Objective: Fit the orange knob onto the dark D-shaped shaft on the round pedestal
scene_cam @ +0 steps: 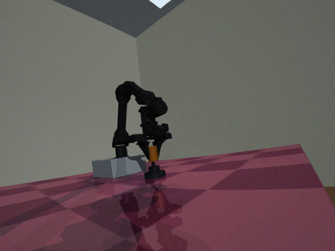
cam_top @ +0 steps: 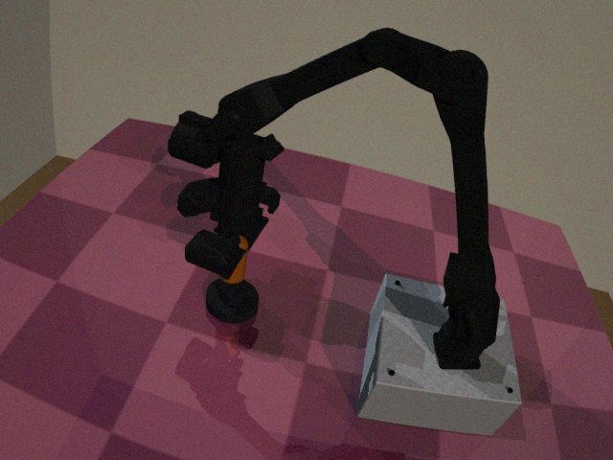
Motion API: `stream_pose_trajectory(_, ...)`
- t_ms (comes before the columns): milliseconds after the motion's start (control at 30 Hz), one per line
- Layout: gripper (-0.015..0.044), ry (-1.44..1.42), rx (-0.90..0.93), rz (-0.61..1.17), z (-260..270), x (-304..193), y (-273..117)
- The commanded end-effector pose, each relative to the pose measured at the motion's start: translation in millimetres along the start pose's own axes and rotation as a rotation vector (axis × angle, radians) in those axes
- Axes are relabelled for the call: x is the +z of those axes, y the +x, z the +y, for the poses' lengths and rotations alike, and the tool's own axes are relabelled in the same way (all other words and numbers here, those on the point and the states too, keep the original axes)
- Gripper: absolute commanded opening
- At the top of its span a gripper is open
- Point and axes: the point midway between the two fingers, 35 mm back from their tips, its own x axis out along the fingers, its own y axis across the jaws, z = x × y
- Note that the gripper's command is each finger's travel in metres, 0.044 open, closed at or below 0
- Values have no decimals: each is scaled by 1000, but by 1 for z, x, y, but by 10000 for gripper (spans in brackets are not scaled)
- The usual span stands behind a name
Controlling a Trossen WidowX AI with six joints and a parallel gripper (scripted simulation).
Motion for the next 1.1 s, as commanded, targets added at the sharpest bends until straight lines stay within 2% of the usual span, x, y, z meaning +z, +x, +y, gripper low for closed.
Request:
stream_pose_trajectory(0,0,19,0,-7,0,2,0)
stream_pose_trajectory(1067,0,19,0,-6,0,-4,3)
